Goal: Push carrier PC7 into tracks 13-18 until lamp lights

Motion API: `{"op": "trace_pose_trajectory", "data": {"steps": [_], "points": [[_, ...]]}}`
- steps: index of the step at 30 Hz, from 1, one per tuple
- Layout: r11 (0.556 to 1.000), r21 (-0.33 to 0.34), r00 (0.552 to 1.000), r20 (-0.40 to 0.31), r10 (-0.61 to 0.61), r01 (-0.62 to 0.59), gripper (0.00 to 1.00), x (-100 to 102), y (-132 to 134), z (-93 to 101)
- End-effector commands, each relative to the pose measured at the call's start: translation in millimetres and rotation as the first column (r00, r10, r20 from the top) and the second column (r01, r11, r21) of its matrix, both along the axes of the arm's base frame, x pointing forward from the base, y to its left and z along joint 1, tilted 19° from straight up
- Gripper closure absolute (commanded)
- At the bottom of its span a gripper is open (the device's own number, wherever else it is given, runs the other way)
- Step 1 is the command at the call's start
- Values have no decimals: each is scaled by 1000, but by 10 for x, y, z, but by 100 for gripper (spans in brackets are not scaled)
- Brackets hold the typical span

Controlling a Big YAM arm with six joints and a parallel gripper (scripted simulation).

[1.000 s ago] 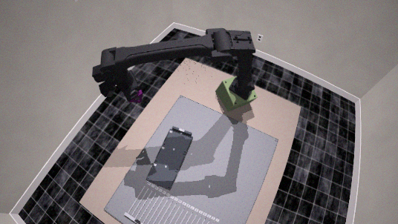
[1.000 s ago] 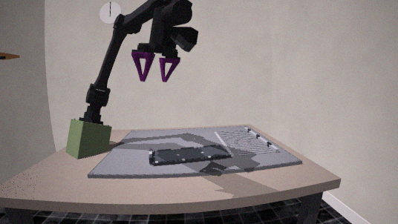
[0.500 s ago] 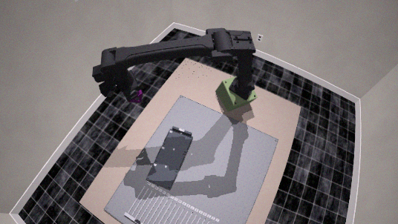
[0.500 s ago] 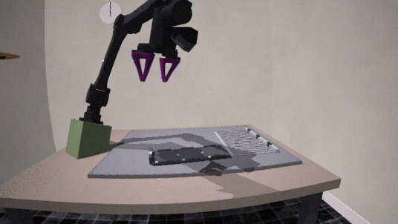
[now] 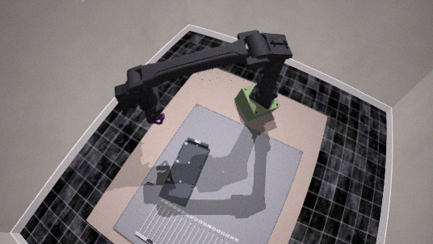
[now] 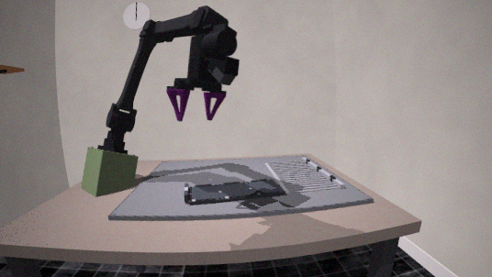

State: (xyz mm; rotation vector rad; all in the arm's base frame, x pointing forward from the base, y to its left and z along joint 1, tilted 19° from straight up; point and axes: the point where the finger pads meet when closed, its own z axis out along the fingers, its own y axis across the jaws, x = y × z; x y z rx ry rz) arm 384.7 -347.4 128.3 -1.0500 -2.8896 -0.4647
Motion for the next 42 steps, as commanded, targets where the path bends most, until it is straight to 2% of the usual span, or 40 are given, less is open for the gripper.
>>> {"op": "trace_pose_trajectory", "data": {"steps": [1, 6, 9, 15, 18, 20, 23, 25, 27, 29, 31, 33, 36, 38, 42], "points": [[998, -29, 998, 22, -56, 56, 0, 85, 26, 117], [983, -22, 983, 11, -184, 184, 0, 89, 225, -38], [983, -21, 983, 11, -184, 184, 0, 87, 342, -126], [951, -11, 951, -1, -308, 308, 0, 59, 586, -304], [951, -10, 951, -1, -308, 308, 0, 53, 627, -333], [930, -4, 930, -7, -368, 368, 0, 36, 708, -390], [930, -3, 930, -8, -368, 368, 0, 11, 832, -476], [905, 4, 905, -15, -426, 426, 0, -11, 914, -532], [905, 5, 905, -15, -426, 426, 0, -33, 996, -587], [876, 13, 876, -23, -482, 482, 0, -60, 1078, -642], [876, 14, 876, -24, -482, 482, 0, -87, 1160, -696], [844, 23, 844, -33, -536, 536, 0, -119, 1241, -748], [844, 22, 844, -34, -536, 536, 0, -136, 1280, -775], [808, 33, 809, -44, -587, 588, 0, -170, 1362, -826], [808, 33, 809, -45, -586, 588, 0, -241, 1523, -928]]}}
